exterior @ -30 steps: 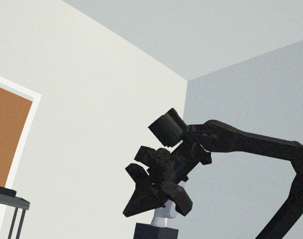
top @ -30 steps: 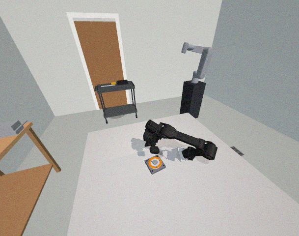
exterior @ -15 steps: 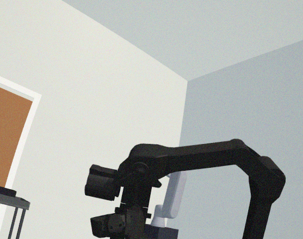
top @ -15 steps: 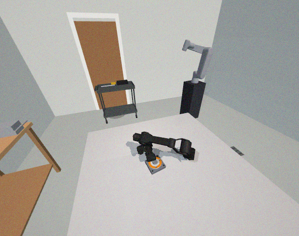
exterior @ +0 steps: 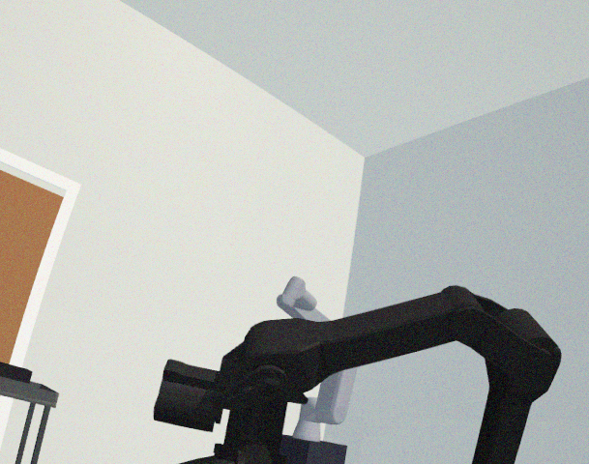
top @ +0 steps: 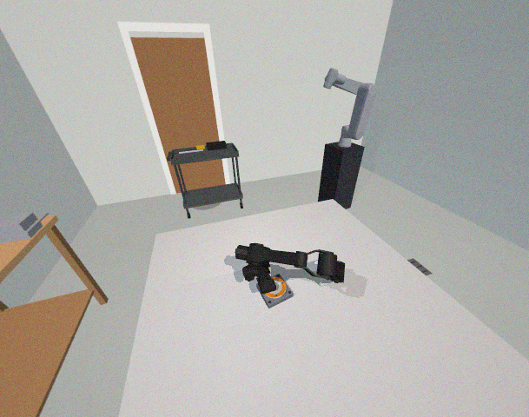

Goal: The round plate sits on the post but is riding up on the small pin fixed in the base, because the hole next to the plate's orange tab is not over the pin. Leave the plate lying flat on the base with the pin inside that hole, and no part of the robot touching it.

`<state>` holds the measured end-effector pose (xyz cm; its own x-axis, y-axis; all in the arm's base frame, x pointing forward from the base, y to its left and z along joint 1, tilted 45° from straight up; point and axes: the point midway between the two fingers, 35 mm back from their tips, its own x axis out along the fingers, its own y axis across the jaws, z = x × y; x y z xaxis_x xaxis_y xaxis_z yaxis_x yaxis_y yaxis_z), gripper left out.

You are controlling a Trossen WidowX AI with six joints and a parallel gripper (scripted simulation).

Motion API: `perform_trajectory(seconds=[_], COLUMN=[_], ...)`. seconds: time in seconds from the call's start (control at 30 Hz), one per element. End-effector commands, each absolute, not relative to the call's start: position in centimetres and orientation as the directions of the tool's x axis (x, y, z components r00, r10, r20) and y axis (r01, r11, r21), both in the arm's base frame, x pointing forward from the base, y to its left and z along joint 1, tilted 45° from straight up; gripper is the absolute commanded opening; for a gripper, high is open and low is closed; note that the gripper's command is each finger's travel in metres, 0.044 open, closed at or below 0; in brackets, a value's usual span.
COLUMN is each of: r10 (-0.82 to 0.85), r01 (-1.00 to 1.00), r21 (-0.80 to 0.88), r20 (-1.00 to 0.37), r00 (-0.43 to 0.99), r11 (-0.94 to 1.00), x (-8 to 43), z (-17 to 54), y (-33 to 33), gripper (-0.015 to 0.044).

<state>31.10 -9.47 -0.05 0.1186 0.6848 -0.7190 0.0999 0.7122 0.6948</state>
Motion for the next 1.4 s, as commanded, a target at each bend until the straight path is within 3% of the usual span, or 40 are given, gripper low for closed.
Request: perform_trajectory(seconds=[0.0,1.37], r10=[0.685,0.684], r01=[0.107,0.108], r21=[0.697,0.696], r20=[-0.717,-0.718], r00=[0.127,0.126], r11=[0.709,0.710], x=[31.0,27.5], z=[-0.4,-2.3], y=[-9.7,-11.0], gripper=[0.0000,0.0000])
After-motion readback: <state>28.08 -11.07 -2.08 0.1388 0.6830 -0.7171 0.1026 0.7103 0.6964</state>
